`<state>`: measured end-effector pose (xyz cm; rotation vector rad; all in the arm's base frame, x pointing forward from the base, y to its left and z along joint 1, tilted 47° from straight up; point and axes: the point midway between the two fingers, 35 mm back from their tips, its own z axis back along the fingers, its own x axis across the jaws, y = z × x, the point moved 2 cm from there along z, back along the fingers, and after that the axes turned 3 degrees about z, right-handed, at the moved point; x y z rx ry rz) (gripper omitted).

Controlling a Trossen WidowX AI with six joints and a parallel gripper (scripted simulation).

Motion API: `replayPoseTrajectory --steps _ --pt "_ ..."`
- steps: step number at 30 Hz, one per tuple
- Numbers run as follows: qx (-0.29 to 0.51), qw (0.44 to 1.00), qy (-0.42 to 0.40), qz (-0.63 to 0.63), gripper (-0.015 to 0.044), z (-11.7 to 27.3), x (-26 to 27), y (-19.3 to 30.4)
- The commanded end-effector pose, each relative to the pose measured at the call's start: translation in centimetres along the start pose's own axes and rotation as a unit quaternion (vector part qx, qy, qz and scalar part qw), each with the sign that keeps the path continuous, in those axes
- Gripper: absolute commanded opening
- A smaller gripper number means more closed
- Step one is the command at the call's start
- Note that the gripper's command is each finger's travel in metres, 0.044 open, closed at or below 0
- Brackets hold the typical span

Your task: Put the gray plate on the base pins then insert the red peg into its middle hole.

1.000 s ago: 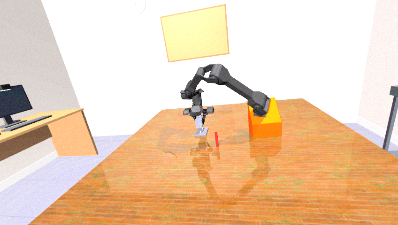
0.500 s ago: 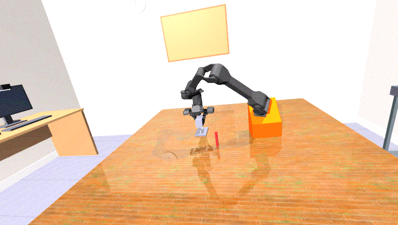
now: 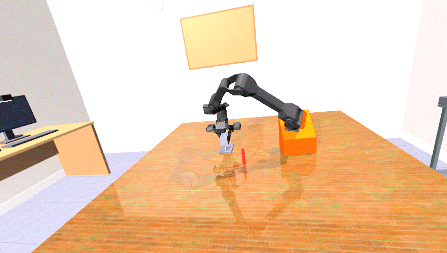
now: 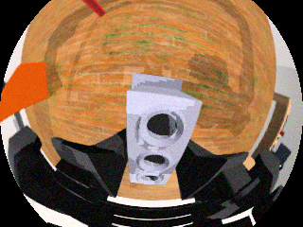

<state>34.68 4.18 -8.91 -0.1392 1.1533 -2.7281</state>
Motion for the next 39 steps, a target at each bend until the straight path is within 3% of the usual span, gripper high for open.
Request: replayPoseTrajectory --steps 1,23,39 --pt "-0.003 1.000 0.000 -0.005 0.0000 -0.3 0.2 0.0" --pt "0.000 1.000 0.002 0.000 0.0000 -2.1 -0.1 0.0" --pt "0.000 1.000 0.002 0.000 0.0420 -2.1 -0.1 0.0"
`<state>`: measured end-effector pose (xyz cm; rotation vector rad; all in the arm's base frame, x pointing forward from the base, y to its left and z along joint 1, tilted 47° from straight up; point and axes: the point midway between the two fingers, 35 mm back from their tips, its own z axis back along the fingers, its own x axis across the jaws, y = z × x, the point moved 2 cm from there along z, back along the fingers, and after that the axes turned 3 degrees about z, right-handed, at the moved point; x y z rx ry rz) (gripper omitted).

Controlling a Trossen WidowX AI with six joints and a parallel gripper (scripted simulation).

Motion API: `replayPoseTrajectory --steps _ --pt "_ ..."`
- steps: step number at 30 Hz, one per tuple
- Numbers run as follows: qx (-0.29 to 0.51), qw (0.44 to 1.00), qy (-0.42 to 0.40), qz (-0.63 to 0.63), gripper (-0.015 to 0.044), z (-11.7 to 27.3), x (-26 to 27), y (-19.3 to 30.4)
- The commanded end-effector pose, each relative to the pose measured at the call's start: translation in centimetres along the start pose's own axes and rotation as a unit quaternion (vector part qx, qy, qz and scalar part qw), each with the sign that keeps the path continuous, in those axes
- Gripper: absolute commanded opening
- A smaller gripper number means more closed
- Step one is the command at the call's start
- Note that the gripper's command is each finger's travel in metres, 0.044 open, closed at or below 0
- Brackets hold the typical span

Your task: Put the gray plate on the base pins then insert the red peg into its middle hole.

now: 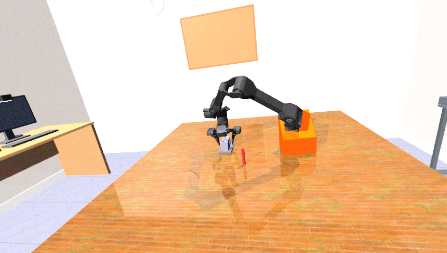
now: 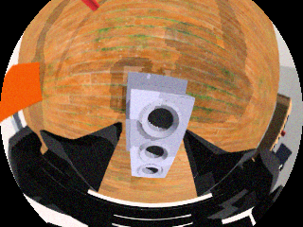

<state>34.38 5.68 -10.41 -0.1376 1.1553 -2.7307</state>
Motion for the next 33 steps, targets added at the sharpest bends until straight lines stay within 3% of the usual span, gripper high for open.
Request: replayPoseTrajectory --steps 1,5,12,20,26,33 --pt "0.000 1.000 0.001 0.001 0.0440 0.1 0.0 0.0" --pt "0.001 1.000 0.001 0.001 0.0440 1.1 -0.2 0.1" --pt "0.000 1.000 -0.002 -0.004 0.0440 11.5 -0.1 0.2" --pt "0.000 1.000 -0.002 -0.012 0.0440 11.8 -0.1 0.3" --pt "0.001 0.969 -0.001 -0.247 0.0440 12.5 0.8 -3.7" --pt "0.002 0.846 -0.001 -0.534 0.0440 12.9 2.8 -8.5"
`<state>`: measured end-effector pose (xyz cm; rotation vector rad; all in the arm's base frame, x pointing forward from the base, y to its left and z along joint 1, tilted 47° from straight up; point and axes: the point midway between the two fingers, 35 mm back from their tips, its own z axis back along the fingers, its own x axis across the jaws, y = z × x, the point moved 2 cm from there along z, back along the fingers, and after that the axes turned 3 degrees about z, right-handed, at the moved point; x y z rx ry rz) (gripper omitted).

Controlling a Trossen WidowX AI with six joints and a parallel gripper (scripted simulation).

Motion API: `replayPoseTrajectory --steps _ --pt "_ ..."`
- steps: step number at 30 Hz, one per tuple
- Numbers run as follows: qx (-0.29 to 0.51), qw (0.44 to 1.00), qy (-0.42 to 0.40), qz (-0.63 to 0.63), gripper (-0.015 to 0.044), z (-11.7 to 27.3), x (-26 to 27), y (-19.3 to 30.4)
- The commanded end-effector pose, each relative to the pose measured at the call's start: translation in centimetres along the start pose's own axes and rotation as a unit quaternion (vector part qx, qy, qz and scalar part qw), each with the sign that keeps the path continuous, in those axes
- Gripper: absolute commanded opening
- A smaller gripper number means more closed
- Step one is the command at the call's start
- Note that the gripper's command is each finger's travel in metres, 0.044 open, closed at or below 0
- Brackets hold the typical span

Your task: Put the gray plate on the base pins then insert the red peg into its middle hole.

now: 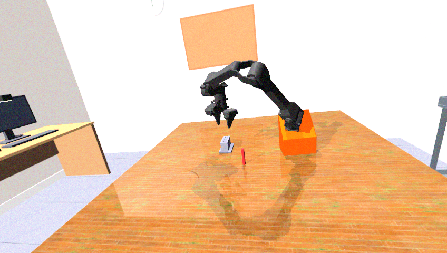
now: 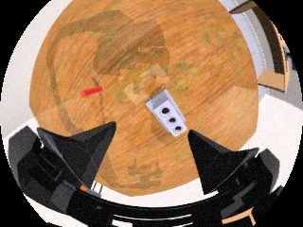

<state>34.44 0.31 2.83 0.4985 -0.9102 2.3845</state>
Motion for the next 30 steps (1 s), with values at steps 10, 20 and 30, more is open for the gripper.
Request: replayPoseTrajectory --steps 10,20,30 --pt "0.004 0.812 -0.008 -0.583 0.0440 -0.1 10.0 -2.4" --pt "0.008 0.576 -0.010 -0.817 0.0440 -0.6 15.2 -2.4" --pt "0.008 0.576 -0.010 -0.817 0.0440 -0.6 15.5 -2.9"
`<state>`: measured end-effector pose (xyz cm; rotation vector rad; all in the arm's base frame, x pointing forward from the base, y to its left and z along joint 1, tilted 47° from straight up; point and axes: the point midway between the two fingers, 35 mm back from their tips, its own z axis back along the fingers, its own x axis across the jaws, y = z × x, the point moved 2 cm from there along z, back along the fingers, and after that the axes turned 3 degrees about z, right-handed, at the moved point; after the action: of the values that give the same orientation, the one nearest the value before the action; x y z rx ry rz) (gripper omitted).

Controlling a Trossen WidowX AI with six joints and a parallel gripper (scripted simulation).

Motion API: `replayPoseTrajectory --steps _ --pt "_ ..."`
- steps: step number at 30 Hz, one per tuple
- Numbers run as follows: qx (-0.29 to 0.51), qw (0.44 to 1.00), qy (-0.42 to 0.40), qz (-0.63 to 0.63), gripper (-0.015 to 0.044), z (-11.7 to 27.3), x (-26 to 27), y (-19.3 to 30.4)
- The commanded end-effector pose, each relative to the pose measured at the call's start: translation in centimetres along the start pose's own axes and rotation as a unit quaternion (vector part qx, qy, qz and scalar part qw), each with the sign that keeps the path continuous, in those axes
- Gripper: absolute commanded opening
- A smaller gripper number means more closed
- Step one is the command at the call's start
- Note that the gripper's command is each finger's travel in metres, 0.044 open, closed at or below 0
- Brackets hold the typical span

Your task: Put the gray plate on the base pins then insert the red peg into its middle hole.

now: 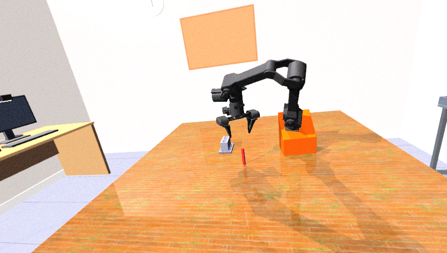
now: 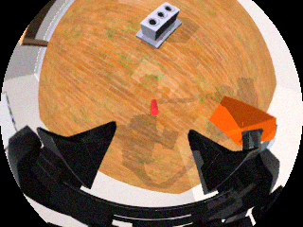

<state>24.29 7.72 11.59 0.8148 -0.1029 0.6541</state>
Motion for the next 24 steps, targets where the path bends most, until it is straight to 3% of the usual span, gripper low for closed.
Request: replayPoseTrajectory --steps 1,14,24 --pt "0.003 1.000 0.000 -0.024 0.0440 -0.2 -0.2 0.4" --pt "0.004 1.000 -0.001 -0.024 0.0440 -4.9 -0.3 0.5" --pt "0.003 1.000 0.000 -0.024 0.0440 -6.1 -0.3 0.4"
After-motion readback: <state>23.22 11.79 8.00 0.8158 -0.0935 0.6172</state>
